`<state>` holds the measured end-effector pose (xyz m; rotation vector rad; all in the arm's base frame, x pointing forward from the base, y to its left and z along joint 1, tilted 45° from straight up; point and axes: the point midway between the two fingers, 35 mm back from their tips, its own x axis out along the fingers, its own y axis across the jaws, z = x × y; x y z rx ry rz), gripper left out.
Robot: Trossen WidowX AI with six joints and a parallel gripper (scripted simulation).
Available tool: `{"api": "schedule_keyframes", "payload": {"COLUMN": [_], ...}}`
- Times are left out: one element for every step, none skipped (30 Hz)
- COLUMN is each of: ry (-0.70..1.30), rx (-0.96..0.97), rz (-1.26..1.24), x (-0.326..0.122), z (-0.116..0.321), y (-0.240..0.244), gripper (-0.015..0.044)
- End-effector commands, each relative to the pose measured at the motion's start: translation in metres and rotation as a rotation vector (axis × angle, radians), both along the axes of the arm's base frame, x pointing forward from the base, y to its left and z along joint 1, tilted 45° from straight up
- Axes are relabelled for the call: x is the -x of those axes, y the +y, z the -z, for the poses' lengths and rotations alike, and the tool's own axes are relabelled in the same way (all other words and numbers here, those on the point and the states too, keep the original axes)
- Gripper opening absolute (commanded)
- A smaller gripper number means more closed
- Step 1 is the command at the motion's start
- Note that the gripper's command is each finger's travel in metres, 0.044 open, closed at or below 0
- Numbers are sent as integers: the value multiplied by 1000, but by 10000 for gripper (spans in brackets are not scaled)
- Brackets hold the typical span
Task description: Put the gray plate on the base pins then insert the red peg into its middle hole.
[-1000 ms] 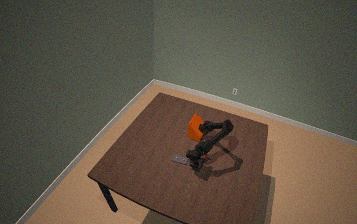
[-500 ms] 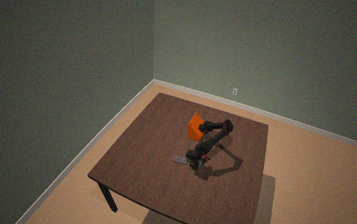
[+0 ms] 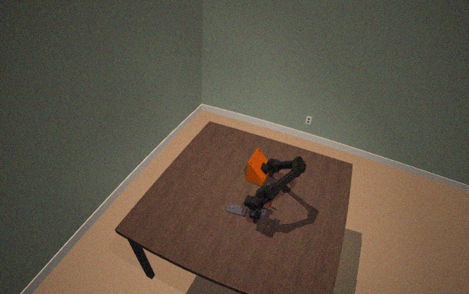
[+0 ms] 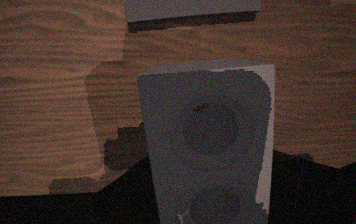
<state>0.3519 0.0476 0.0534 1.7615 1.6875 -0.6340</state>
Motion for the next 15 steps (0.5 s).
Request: {"api": "schedule_keyframes", "payload": {"ry": [-9,-10,-10,-10,-10,-10,-10,-10,-10,-9,-9,-9,-9,-9,-9], "rx": [5,6,6,7,7,8,8,8,9,9,9,9,9,10,10], "rz": [3,3,3,3,3,3,3,3,3,3,3,3,3,3,3], "x": [-4,-5,-5,-6,-6,-6,-6,-7,-7,-7,-7,-7,-7,-7,-7], "z": [-9,-11,-13,-15,-17,-19,-21,-23,-25,-28,-30,-32,-34,-36,-39], "y": [-11,-13,-15,-18,-20,-22,-25,-27,-29,-32,-34,-36,-38,-41,-43], "gripper": [0,0,0,0,0,0,0,0,0,0,0,0,0,0,0]}}
